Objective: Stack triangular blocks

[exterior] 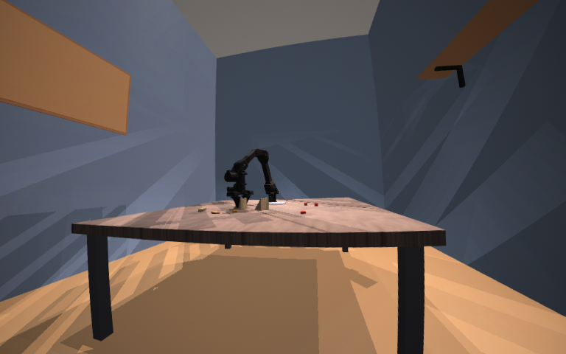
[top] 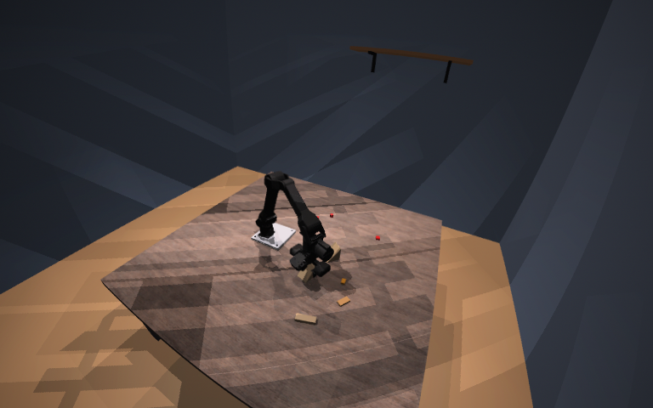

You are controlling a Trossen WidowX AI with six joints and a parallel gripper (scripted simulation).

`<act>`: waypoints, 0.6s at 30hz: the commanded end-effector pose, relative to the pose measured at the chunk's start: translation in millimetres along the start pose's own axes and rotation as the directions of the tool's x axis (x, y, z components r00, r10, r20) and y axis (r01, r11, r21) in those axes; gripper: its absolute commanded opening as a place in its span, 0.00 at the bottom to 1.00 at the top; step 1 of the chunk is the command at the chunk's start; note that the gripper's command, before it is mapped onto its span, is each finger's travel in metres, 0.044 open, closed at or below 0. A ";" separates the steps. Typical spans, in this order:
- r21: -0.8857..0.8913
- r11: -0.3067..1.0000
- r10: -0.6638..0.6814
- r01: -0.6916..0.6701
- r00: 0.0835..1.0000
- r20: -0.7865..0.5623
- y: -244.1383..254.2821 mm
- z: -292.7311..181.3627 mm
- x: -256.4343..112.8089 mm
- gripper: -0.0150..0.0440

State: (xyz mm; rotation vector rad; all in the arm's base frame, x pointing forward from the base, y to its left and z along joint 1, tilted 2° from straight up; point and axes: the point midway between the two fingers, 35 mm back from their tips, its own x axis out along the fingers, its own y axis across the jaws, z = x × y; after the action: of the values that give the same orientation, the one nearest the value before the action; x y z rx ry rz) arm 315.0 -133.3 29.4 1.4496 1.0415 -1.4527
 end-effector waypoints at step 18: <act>0.000 1.000 -0.001 0.001 1.000 0.000 -0.3 -0.2 -60.1 1.00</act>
State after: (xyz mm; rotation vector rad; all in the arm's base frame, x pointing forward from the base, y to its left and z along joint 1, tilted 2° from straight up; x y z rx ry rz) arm 316.9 -134.1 79.3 1.4500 1.0398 -1.4516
